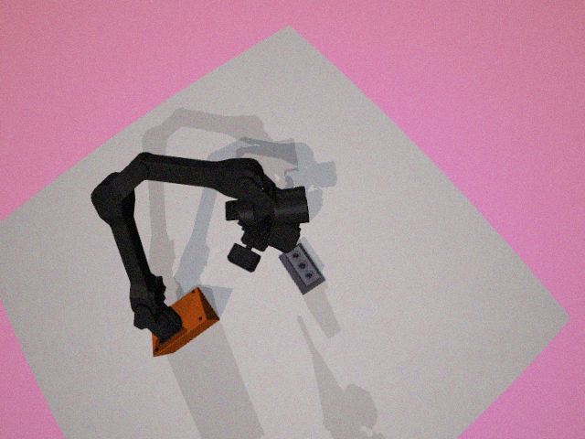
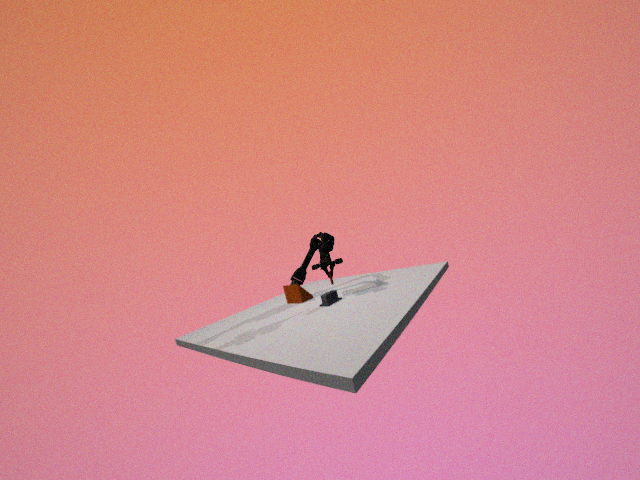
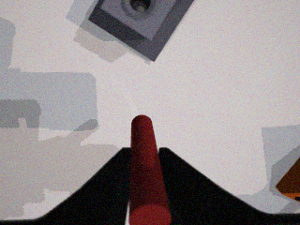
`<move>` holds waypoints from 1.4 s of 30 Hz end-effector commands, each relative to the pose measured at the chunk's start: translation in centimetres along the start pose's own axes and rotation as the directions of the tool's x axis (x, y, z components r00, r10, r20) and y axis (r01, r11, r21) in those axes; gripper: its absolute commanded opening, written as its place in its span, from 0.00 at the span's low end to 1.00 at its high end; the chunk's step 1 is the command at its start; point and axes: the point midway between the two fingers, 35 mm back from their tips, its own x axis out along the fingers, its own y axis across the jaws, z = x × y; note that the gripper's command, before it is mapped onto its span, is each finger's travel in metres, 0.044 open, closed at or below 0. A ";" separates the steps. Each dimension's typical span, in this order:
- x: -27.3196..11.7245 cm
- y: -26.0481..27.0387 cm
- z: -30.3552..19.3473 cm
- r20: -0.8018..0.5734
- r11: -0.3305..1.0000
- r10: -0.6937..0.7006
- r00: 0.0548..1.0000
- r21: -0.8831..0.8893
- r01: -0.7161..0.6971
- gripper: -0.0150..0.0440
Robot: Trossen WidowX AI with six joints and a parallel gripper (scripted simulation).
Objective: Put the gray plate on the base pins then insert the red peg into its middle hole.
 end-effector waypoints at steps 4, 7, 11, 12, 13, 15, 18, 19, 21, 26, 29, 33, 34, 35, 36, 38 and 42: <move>0.1 0.0 2.2 0.002 1.000 -0.004 1.000 -0.006 0.004 0.25; 0.1 0.0 3.1 0.002 1.000 -0.004 1.000 -0.007 0.004 0.25; 0.1 -0.1 4.4 0.001 1.000 -0.004 1.000 -0.007 0.004 0.25; 0.2 -0.1 4.7 0.001 1.000 -0.004 1.000 -0.007 0.004 0.25; 0.2 -0.2 5.0 0.001 1.000 -0.004 1.000 -0.008 0.004 0.25; 0.2 -0.2 5.6 0.001 1.000 -0.004 1.000 -0.008 0.004 0.25; 0.3 -0.4 6.5 0.000 1.000 -0.004 1.000 -0.009 0.004 0.25; 0.3 -0.4 6.9 0.000 1.000 -0.004 1.000 -0.009 0.004 0.25; 0.4 -0.5 7.5 0.000 1.000 -0.004 1.000 -0.009 0.004 0.25; 0.6 -0.8 9.0 -0.002 1.000 -0.003 1.000 -0.010 0.003 0.25; 0.7 -1.0 9.9 -0.002 1.000 -0.003 1.000 -0.011 0.003 0.25; 0.8 -1.1 10.4 -0.003 1.000 -0.003 1.000 -0.012 0.003 0.25; 0.8 -1.1 10.4 -0.003 1.000 -0.003 1.000 -0.012 0.003 0.25; 0.8 -1.1 10.4 -0.003 1.000 -0.003 1.000 -0.012 0.003 0.25; 0.8 -1.1 10.4 -0.003 1.000 -0.003 1.000 -0.012 0.003 0.25; 0.8 -1.1 10.4 -0.003 1.000 -0.003 1.000 -0.012 0.003 0.25; 0.8 -1.1 10.4 -0.003 1.000 -0.003 1.000 -0.012 0.003 0.25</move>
